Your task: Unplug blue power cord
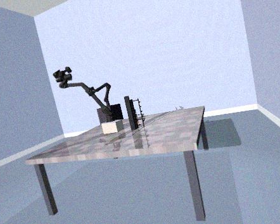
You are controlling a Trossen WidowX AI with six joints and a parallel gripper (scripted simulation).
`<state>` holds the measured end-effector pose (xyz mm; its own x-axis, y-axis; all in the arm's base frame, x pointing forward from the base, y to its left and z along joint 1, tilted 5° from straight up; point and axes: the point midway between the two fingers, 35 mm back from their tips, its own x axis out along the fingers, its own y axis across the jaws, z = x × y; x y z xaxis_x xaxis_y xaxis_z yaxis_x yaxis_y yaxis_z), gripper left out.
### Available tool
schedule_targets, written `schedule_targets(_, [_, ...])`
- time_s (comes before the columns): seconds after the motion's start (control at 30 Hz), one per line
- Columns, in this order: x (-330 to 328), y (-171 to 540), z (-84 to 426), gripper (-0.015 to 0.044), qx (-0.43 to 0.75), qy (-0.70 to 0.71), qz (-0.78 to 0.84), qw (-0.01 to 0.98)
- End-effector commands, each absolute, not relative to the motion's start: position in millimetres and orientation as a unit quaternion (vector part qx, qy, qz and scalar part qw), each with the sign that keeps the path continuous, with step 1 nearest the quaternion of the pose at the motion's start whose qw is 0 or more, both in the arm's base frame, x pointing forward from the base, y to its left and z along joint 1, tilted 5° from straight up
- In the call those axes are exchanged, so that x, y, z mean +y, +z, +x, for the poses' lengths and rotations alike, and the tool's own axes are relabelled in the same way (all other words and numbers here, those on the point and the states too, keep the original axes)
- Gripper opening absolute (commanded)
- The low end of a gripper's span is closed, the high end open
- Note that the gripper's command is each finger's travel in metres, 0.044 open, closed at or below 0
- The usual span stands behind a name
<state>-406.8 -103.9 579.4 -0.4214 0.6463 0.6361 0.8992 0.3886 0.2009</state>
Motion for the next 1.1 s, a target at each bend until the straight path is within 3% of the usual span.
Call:
schedule_targets(0.0, [-105,580,-407,0.0374,-0.799,-0.27,-0.482,0.235])
schedule_targets(0.27, [-174,585,-394,0.0164,-0.806,-0.362,-0.411,0.226])
schedule_targets(0.67, [-289,587,-346,0.016,-0.774,-0.51,-0.282,0.249])
schedule_targets(1.07, [-407,575,-241,0.016,-0.665,-0.653,-0.138,0.336])
